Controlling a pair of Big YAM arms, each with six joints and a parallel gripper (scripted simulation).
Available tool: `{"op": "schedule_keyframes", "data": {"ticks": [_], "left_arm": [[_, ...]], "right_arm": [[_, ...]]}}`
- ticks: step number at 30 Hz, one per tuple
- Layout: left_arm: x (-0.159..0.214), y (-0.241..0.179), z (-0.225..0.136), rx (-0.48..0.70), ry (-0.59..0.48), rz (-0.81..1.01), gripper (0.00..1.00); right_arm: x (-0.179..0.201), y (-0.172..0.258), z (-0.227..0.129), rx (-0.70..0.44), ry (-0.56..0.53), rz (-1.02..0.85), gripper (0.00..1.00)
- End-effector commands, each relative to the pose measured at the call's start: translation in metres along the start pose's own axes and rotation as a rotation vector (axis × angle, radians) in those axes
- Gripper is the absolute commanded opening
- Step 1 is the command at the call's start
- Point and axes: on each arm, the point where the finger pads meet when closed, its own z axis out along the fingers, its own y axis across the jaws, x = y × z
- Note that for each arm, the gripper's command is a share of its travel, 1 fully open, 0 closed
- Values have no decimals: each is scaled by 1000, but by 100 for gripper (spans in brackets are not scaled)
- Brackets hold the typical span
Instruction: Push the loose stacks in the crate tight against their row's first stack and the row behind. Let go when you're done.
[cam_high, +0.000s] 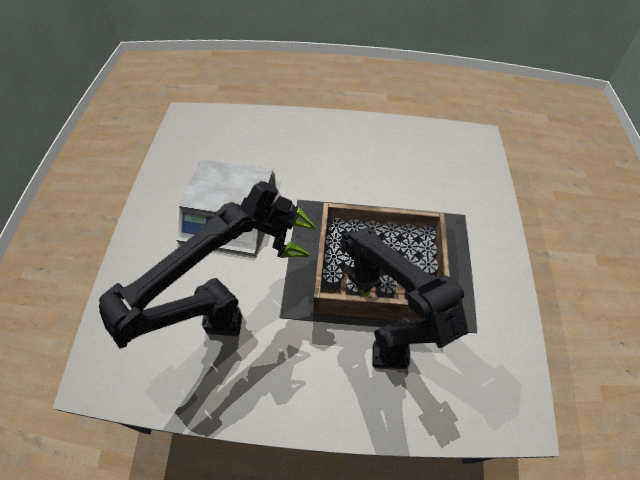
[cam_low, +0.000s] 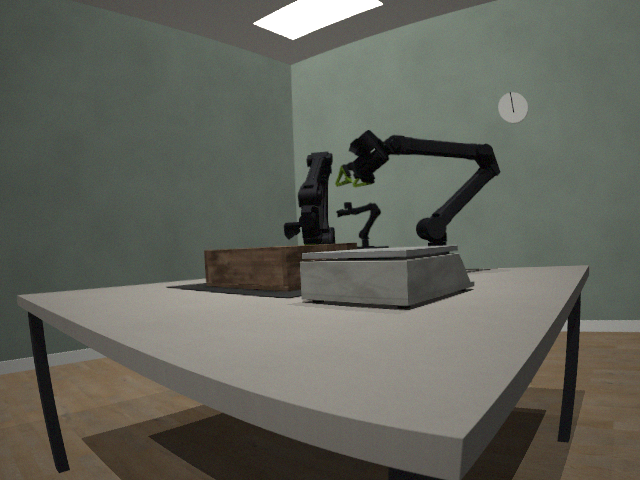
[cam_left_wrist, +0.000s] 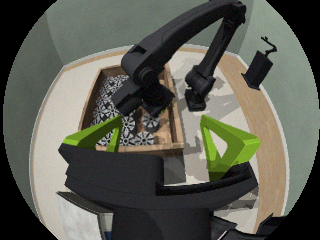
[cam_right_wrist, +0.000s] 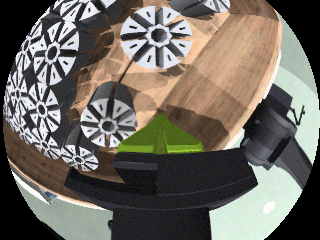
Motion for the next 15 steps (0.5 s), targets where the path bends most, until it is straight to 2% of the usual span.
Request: {"op": "schedule_keyframes", "data": {"ticks": [1, 15], "left_arm": [[-16, 1, -4, -4, -22, 42, 100], [-16, 1, -4, -4, -22, 42, 100]], "right_arm": [[0, 17, 2, -28, -1, 10, 0], [1, 22, 18, -24, -1, 6, 0]]}}
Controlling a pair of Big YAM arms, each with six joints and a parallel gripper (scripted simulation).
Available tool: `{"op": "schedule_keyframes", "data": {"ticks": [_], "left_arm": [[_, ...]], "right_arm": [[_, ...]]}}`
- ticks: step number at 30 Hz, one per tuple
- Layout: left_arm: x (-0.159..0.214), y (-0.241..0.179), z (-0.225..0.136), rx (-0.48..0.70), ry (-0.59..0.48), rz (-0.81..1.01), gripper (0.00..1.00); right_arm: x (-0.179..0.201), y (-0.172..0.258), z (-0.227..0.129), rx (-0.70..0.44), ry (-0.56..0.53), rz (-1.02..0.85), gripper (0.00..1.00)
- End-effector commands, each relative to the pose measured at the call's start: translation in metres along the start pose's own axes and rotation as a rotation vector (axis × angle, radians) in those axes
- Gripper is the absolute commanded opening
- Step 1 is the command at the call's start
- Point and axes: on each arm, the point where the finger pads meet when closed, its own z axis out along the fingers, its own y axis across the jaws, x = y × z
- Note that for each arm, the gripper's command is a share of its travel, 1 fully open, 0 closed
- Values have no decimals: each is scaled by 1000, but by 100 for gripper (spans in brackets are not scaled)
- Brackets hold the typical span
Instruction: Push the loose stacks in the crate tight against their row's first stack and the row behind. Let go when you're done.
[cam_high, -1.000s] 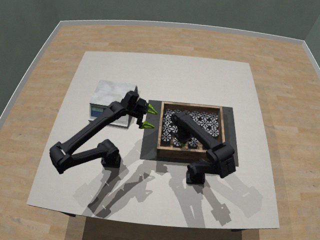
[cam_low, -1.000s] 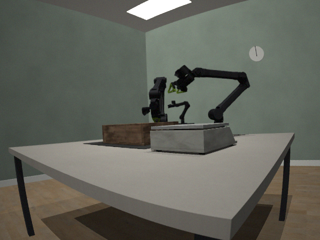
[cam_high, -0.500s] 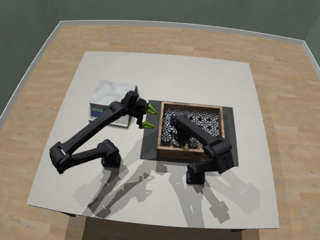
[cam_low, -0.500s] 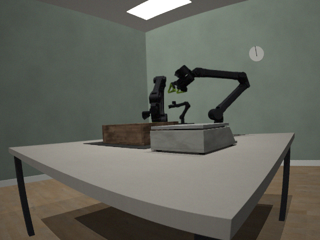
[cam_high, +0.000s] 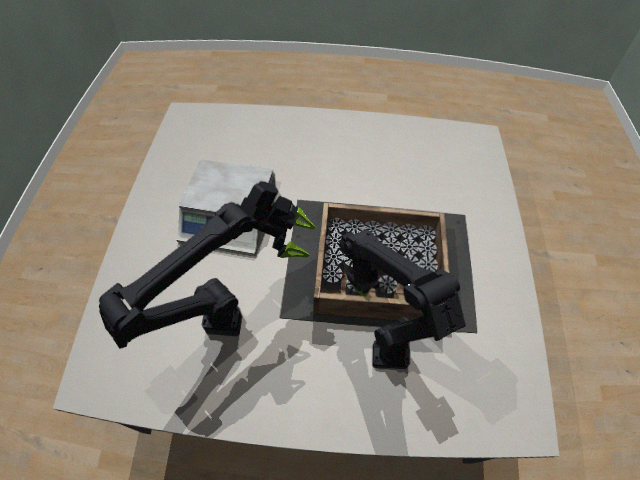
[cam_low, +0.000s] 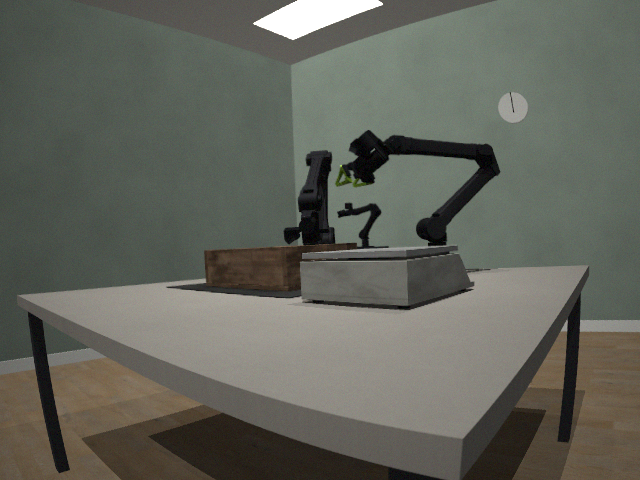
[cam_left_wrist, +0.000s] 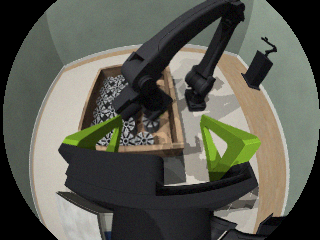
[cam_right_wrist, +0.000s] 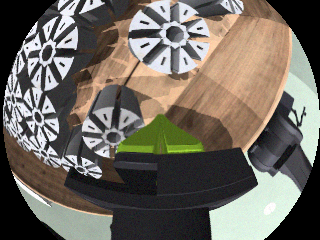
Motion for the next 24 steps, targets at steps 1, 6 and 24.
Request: {"op": "schedule_keyframes", "data": {"ticks": [1, 6, 24], "left_arm": [[-16, 1, -4, -4, -22, 42, 100], [-16, 1, -4, -4, -22, 42, 100], [-16, 1, -4, -4, -22, 42, 100]], "right_arm": [[1, 10, 0, -21, -1, 5, 0], [1, 14, -5, -37, -2, 5, 0], [-2, 13, -4, -65, -3, 17, 0]]}}
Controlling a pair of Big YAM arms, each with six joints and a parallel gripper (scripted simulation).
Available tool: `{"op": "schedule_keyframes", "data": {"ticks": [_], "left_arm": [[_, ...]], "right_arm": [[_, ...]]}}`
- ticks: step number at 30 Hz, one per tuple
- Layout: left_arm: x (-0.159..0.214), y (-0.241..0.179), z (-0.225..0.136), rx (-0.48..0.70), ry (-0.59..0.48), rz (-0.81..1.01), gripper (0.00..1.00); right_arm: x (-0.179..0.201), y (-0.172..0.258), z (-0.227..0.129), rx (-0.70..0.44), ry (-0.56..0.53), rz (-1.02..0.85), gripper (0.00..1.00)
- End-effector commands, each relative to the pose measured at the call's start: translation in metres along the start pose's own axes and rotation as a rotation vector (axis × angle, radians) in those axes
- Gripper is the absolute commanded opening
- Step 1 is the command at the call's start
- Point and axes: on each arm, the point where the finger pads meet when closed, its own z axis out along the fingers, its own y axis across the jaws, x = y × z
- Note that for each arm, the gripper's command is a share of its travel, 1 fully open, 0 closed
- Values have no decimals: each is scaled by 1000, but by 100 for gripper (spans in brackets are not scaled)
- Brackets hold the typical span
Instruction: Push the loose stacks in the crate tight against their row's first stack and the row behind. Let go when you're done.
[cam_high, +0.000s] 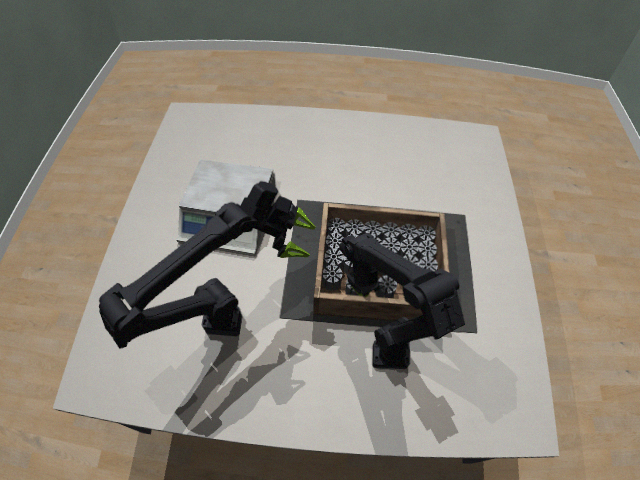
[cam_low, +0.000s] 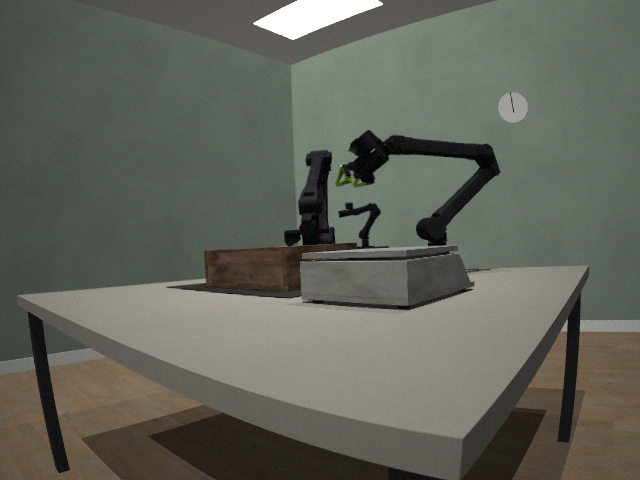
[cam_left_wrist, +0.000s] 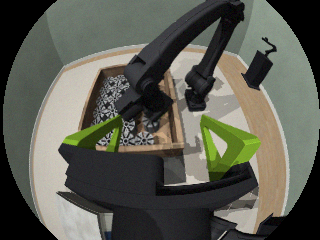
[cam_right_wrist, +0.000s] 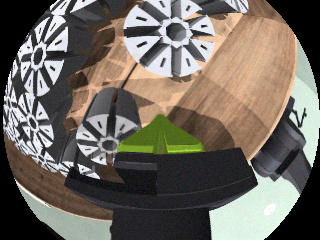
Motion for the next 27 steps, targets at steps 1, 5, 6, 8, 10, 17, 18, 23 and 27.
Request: {"op": "schedule_keyframes", "data": {"ticks": [1, 5, 6, 8, 10, 17, 18, 23, 27], "left_arm": [[-16, 1, -4, -4, -22, 42, 100], [-16, 1, -4, -4, -22, 42, 100], [-16, 1, -4, -4, -22, 42, 100], [-16, 1, -4, -4, -22, 42, 100], [-16, 1, -4, -4, -22, 42, 100], [-16, 1, -4, -4, -22, 42, 100], [-16, 1, -4, -4, -22, 42, 100], [-16, 1, -4, -4, -22, 42, 100], [-16, 1, -4, -4, -22, 42, 100]], "right_arm": [[-3, 13, -15, -60, -3, 17, 0], [-2, 23, -21, -66, -4, 17, 0], [-2, 25, -20, -58, -3, 15, 0], [-1, 25, -20, -44, -3, 11, 0], [0, 28, -21, -43, -3, 7, 0], [1, 36, -25, -42, -3, 6, 0], [1, 36, -25, -42, -3, 6, 0], [1, 43, -28, -41, -2, 5, 0], [1, 48, -30, -40, -2, 4, 0]]}}
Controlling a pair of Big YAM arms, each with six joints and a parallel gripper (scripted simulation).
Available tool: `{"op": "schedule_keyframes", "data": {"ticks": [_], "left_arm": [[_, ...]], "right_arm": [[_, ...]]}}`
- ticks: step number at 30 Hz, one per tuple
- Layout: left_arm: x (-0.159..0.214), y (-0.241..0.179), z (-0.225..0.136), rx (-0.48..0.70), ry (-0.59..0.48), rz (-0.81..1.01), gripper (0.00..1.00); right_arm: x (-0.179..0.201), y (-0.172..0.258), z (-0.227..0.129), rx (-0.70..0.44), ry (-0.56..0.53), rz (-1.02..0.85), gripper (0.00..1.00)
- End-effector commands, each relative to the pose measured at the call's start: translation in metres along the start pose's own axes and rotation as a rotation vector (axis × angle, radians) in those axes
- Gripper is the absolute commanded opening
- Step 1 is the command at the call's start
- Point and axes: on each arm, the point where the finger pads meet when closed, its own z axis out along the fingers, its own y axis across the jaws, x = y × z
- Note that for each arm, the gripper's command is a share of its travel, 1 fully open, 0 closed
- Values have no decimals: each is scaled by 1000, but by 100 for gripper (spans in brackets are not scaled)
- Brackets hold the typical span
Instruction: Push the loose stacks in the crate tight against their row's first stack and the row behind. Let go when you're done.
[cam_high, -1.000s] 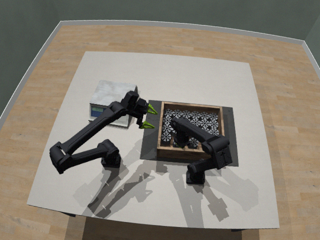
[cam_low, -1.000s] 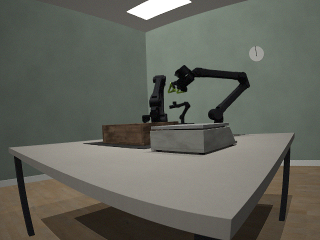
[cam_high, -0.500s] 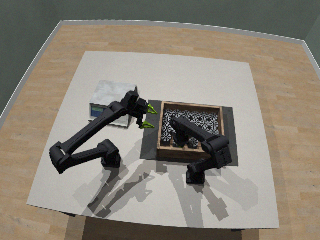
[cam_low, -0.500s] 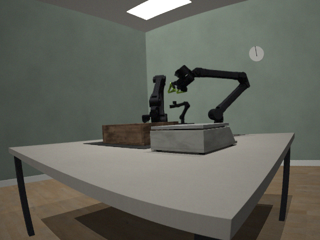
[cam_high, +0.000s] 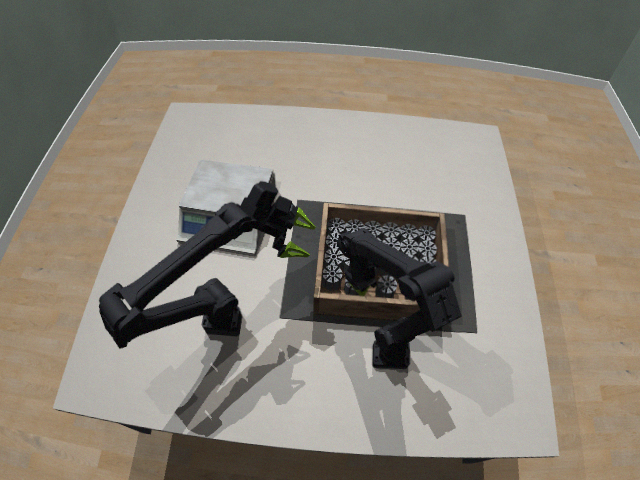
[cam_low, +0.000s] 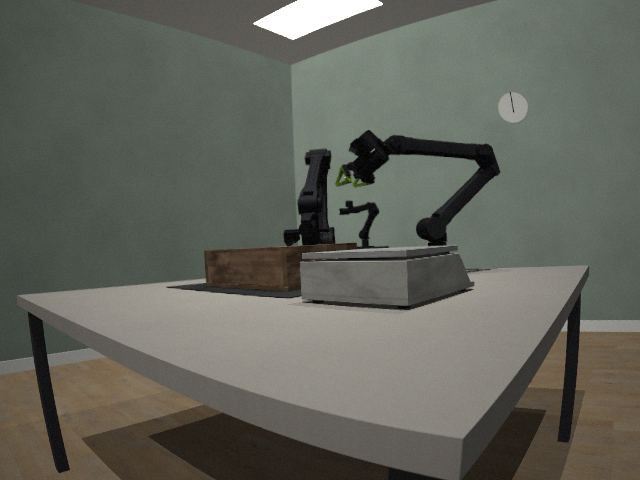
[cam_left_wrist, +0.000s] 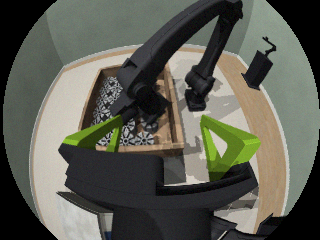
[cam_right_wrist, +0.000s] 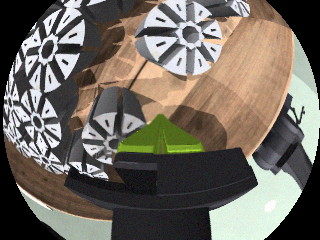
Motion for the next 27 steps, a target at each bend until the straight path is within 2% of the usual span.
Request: {"op": "schedule_keyframes", "data": {"ticks": [1, 27], "left_arm": [[-16, 1, -4, -4, -22, 42, 100], [-16, 1, -4, -4, -22, 42, 100]], "right_arm": [[1, 37, -26, -70, -4, 1, 0], [2, 64, -38, -66, -4, -1, 0]]}}
